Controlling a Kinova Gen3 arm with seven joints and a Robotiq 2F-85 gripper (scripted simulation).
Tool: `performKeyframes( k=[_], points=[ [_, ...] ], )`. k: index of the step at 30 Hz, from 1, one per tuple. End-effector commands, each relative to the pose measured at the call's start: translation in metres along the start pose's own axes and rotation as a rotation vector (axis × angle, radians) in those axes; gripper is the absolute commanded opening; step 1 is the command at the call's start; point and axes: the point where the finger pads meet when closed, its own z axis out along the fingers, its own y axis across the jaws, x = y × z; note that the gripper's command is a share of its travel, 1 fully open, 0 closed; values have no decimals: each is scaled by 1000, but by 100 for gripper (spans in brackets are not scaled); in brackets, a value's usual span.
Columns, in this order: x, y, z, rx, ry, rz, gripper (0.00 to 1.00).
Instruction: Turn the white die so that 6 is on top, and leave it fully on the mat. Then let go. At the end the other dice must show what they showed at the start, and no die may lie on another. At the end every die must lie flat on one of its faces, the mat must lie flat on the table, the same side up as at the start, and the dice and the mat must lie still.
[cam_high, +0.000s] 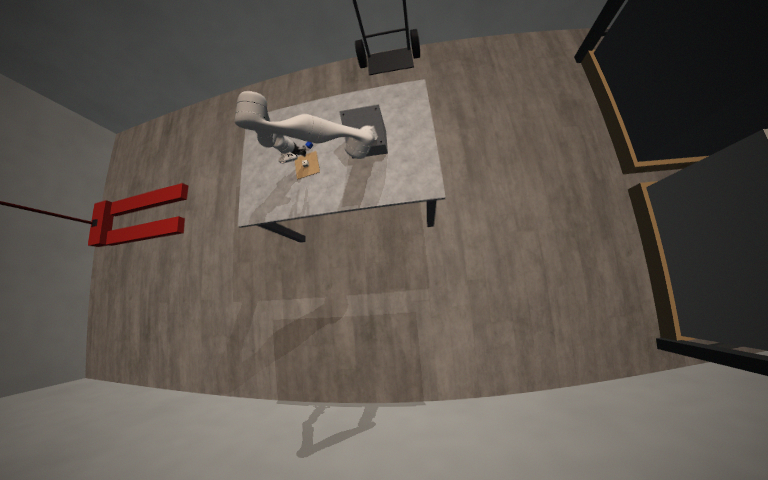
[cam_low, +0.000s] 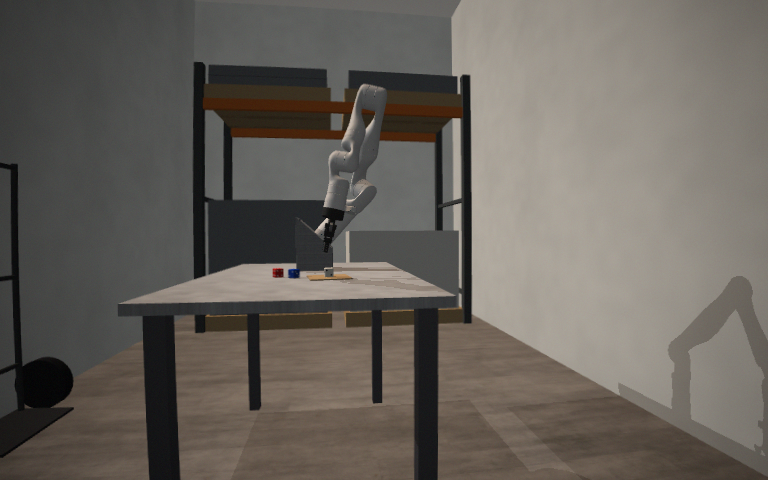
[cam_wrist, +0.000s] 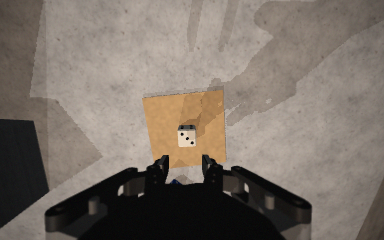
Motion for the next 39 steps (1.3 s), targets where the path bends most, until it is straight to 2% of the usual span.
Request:
performKeyframes(
  k=[1, 19, 26, 33, 39],
  points=[
    [11, 3, -3, 2, -35, -40, 46],
    [11, 1, -2, 7, -88, -39, 46],
    [10, -1, 1, 17, -170, -37, 46],
    [12, 0, 0, 9, -258, -38, 46],
    [13, 2, -2, 0, -292, -39, 46]
  ],
)
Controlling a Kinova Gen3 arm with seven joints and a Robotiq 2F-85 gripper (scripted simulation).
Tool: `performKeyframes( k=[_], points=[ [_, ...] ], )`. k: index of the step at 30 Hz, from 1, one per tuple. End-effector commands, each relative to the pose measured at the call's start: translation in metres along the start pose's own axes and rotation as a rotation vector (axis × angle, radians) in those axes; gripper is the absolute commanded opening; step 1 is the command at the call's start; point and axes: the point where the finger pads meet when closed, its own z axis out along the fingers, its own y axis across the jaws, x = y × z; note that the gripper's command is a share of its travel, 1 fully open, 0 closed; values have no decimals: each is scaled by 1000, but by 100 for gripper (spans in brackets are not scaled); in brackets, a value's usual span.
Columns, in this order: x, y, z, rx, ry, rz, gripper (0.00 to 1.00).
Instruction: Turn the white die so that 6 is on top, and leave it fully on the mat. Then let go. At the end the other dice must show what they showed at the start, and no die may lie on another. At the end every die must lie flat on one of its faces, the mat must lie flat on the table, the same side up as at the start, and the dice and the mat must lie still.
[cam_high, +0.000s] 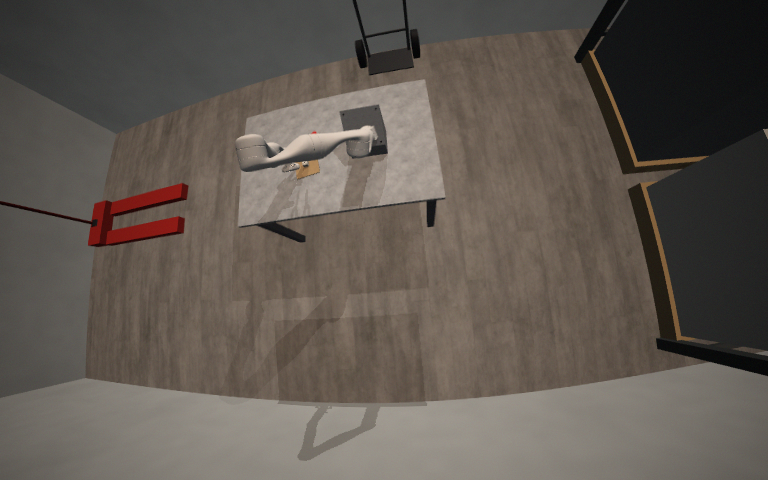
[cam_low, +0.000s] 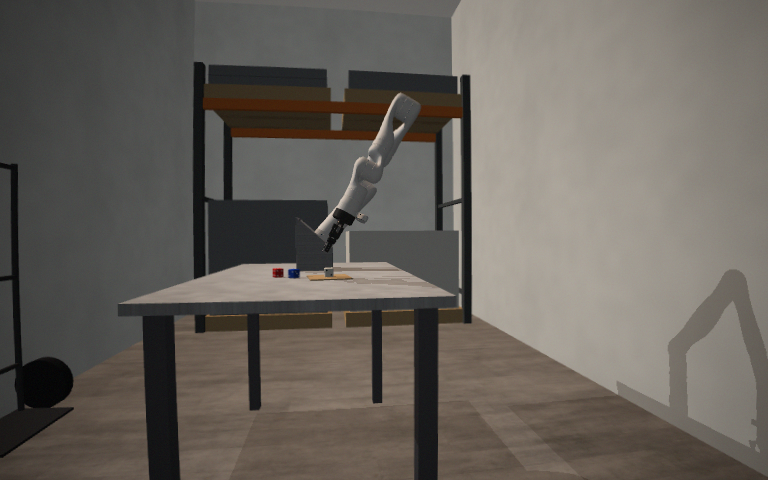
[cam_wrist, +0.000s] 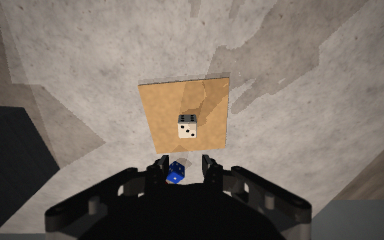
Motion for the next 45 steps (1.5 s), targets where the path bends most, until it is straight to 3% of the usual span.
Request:
performKeyframes(
  k=[1, 22, 31, 45],
  points=[
    [9, 2, -2, -6, -21, -27, 46],
    [10, 2, -2, -5, -60, -26, 46],
    [9, -1, 1, 7, -113, -25, 46],
    [11, 0, 0, 0, -251, -25, 46]
  ],
)
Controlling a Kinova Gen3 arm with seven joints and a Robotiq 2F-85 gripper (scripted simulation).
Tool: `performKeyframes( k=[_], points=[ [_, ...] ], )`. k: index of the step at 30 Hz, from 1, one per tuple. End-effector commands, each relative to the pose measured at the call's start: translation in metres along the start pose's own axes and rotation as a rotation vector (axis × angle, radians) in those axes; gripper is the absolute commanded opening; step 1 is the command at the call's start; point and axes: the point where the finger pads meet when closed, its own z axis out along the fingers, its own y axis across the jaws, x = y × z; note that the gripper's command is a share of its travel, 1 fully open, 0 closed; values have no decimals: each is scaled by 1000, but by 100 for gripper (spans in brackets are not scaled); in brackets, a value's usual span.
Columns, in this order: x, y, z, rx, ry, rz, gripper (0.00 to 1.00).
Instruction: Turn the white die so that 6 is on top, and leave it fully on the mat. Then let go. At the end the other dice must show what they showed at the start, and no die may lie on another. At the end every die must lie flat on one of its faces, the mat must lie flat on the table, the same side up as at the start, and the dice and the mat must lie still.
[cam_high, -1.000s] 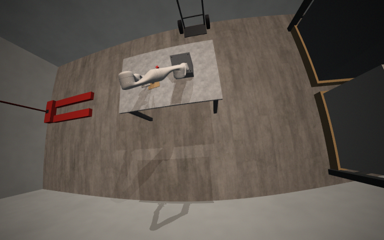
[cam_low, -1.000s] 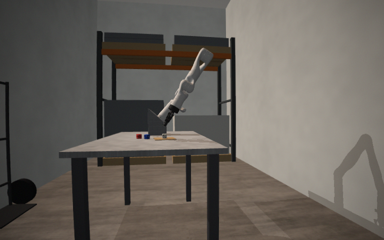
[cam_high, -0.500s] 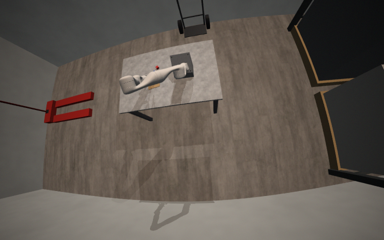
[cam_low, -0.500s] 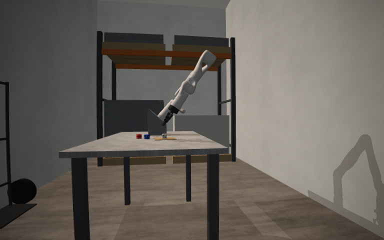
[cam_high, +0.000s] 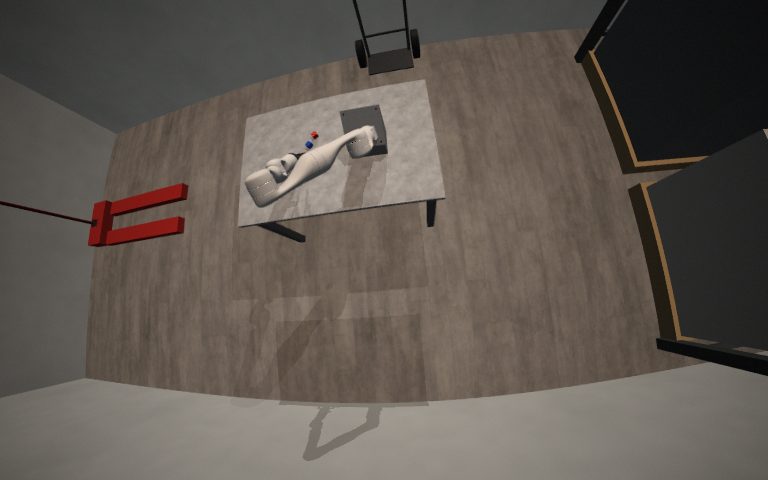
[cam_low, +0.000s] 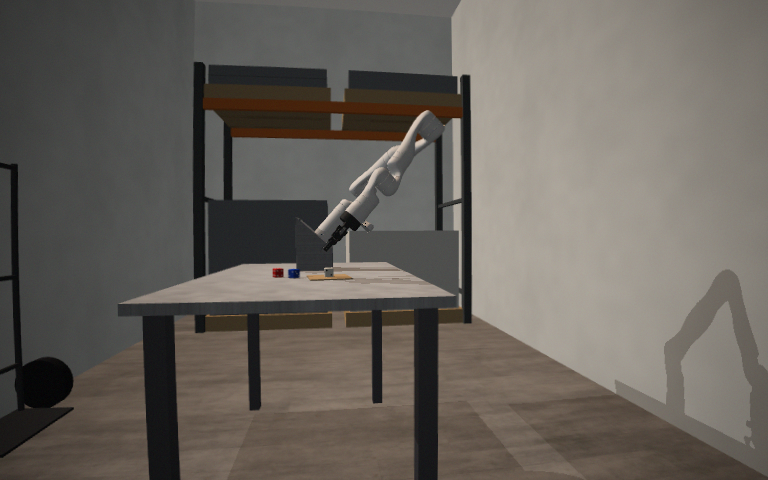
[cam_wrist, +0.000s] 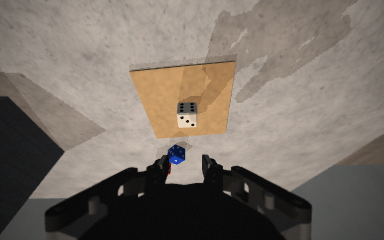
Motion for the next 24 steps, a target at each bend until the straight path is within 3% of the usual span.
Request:
performKeyframes(
  k=[1, 11, 24],
  points=[
    [14, 1, -2, -8, -21, -37, 46],
    [15, 3, -5, -20, -57, -36, 46],
    [15, 3, -6, -21, -61, -36, 46]
  ],
)
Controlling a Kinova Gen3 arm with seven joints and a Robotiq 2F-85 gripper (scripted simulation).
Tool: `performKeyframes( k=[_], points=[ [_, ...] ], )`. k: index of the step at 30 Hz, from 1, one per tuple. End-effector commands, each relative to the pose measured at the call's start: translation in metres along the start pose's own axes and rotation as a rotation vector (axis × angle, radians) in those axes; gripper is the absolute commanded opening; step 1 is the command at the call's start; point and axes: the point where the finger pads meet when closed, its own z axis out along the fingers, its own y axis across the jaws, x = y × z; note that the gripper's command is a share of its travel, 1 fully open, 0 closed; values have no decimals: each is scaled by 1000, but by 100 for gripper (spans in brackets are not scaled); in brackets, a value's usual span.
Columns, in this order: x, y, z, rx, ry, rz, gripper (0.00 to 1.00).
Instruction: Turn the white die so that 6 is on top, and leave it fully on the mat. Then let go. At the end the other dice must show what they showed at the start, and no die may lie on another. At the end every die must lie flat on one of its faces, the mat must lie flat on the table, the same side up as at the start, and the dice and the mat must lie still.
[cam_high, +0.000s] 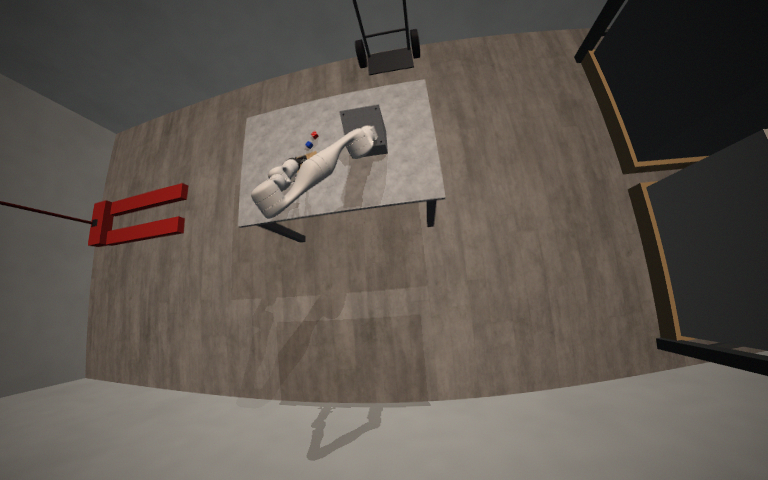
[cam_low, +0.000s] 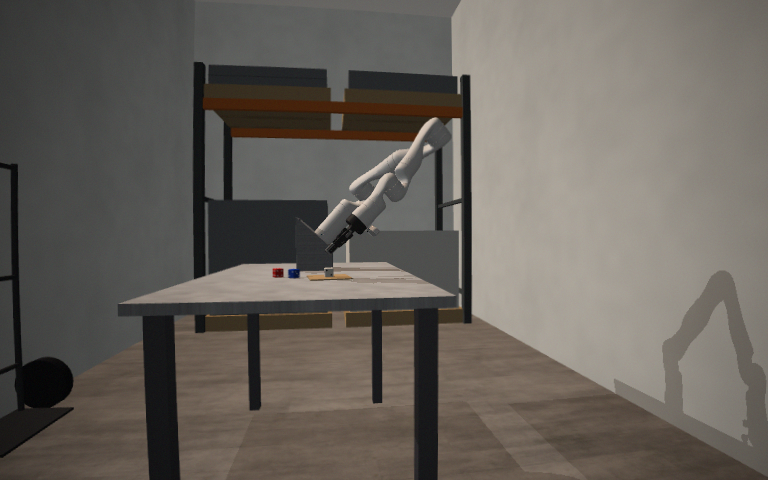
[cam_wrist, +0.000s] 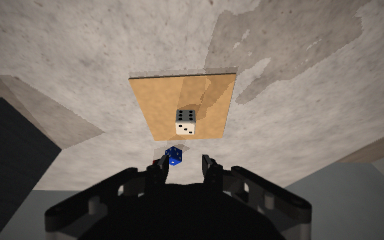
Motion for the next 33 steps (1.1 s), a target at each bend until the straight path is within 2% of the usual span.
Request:
performKeyframes(
  k=[1, 17, 33],
  points=[
    [0, 0, 0, -1, 0, 0, 46],
    [1, 0, 1, -1, 0, 0, 46],
    [14, 0, 14, -1, 0, 0, 46]
  ],
)
